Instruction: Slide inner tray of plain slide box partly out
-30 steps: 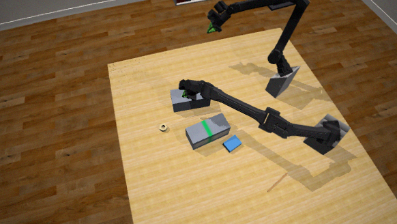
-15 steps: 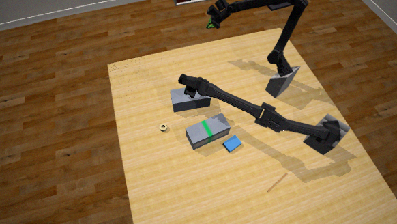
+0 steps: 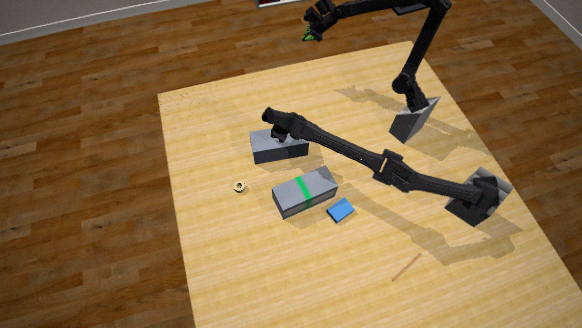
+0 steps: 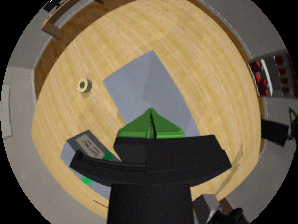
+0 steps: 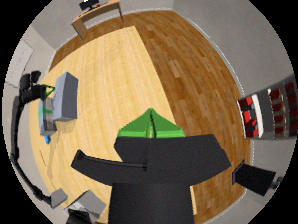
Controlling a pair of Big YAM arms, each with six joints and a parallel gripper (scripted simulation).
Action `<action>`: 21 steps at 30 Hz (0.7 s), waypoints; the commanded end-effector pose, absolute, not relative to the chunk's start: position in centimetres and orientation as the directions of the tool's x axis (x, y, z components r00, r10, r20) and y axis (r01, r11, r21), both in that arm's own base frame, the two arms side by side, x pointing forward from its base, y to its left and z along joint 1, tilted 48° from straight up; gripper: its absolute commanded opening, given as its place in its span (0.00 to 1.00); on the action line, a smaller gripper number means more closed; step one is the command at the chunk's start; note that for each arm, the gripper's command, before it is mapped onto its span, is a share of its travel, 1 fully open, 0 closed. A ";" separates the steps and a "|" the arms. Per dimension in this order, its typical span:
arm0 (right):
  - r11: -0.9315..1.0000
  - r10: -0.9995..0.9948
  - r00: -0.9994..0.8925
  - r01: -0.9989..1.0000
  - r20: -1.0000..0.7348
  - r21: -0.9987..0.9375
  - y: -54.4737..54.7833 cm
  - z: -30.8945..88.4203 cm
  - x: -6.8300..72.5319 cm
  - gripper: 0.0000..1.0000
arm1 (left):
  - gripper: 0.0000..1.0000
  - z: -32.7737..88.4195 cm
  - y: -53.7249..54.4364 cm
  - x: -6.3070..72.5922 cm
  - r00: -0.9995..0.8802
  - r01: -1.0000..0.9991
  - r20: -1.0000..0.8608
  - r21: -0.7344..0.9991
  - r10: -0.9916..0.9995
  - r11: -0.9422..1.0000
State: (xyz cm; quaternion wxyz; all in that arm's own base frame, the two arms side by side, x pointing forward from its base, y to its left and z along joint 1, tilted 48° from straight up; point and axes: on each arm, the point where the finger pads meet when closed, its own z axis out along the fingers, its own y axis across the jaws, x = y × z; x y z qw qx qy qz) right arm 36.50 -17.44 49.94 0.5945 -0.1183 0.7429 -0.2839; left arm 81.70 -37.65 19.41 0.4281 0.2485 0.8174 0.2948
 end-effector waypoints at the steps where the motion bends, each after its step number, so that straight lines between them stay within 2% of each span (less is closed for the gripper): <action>1: 0.795 -0.533 -0.232 0.190 -0.814 -0.576 -17.3 52.3 35.9 0.00 | 0.00 21.3 -41.3 80.8 -0.466 0.167 -0.574 0.690 0.673 0.704; 15: 0.800 -0.526 -0.230 0.193 -0.819 -0.568 -17.2 51.8 35.6 0.00 | 0.00 24.4 -41.2 80.5 -0.445 0.149 -0.599 0.683 0.665 0.715; 21: 0.808 -0.526 -0.255 0.147 -0.811 -0.570 -17.6 48.7 38.7 0.00 | 0.00 23.5 -41.3 80.6 -0.451 0.154 -0.593 0.685 0.668 0.712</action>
